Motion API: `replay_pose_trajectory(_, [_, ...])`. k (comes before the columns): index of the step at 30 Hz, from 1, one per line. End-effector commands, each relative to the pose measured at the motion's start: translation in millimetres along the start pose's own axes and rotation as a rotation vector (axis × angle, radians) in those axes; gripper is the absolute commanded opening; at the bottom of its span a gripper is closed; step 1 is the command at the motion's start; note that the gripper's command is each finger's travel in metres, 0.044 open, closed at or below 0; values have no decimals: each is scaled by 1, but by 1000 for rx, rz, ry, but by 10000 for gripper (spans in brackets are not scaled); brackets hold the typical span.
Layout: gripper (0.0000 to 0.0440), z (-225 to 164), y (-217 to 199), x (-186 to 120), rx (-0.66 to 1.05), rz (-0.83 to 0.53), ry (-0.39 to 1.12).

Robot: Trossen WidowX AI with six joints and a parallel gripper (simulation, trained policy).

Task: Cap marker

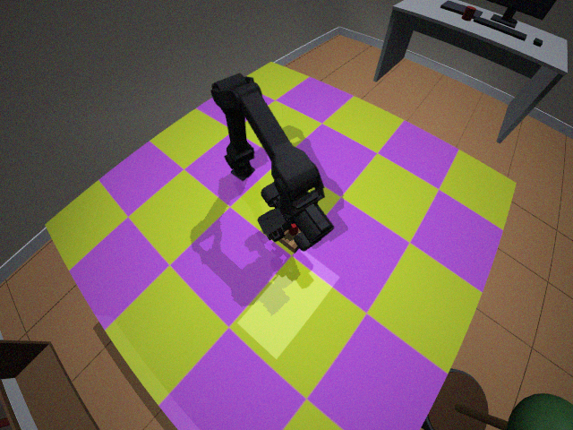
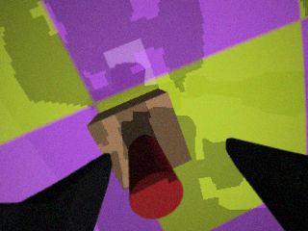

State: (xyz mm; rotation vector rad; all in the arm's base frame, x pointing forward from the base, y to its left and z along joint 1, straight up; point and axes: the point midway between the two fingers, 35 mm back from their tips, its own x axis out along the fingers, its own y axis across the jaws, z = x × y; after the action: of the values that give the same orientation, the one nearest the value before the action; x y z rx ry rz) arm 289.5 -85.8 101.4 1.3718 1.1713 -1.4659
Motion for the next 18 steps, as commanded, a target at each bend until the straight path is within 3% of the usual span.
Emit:
replay_pose_trajectory(1, [440,0,2,-13,5,38,1])
replay_pose_trajectory(18, [436,5,0,-54,17,131,-8])
